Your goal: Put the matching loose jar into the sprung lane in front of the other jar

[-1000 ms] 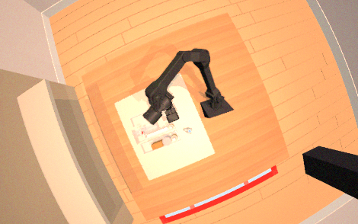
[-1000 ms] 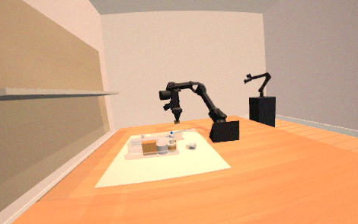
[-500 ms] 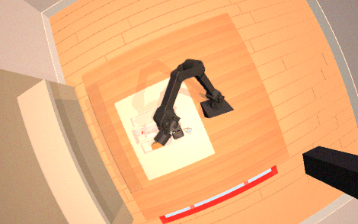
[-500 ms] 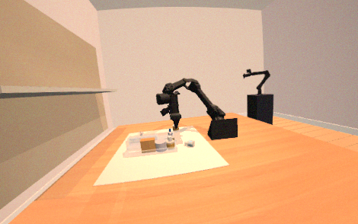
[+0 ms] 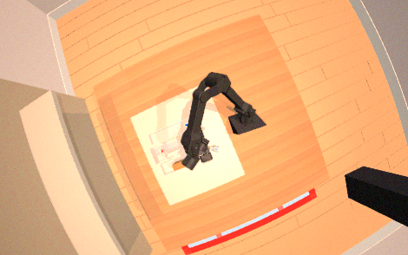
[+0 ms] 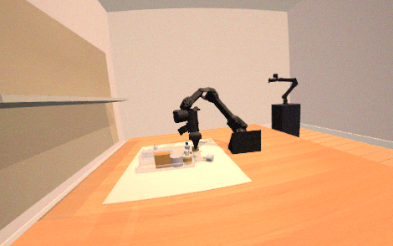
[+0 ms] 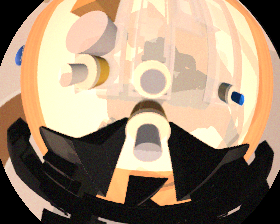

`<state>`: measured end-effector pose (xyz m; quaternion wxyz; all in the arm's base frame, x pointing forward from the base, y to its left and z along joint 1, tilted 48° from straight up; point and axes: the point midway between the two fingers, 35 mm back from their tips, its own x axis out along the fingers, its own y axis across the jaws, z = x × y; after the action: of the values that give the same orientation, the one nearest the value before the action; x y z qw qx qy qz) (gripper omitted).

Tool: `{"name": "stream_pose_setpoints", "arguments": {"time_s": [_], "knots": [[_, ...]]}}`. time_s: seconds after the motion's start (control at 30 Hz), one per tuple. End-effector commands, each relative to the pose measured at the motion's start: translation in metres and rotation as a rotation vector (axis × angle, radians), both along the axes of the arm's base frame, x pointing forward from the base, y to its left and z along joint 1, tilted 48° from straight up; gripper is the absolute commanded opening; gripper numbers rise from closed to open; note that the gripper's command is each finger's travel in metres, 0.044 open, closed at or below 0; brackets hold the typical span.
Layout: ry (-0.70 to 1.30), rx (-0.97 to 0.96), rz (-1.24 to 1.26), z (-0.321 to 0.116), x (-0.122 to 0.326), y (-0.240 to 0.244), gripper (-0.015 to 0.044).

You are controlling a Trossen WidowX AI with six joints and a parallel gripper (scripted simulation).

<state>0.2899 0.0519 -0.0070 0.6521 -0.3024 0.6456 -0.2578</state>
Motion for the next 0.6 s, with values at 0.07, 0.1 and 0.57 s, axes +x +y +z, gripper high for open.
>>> {"name": "stream_pose_setpoints", "arguments": {"time_s": [0.07, 0.1, 0.57], "knots": [[0.007, -0.006, 0.007, -0.004, -0.0012, -0.0045, 0.0], [0.007, -0.006, 0.007, -0.004, -0.001, -0.0044, 0.0], [0.007, -0.006, 0.007, -0.0043, 0.0045, -0.0039, 0.0]]}}
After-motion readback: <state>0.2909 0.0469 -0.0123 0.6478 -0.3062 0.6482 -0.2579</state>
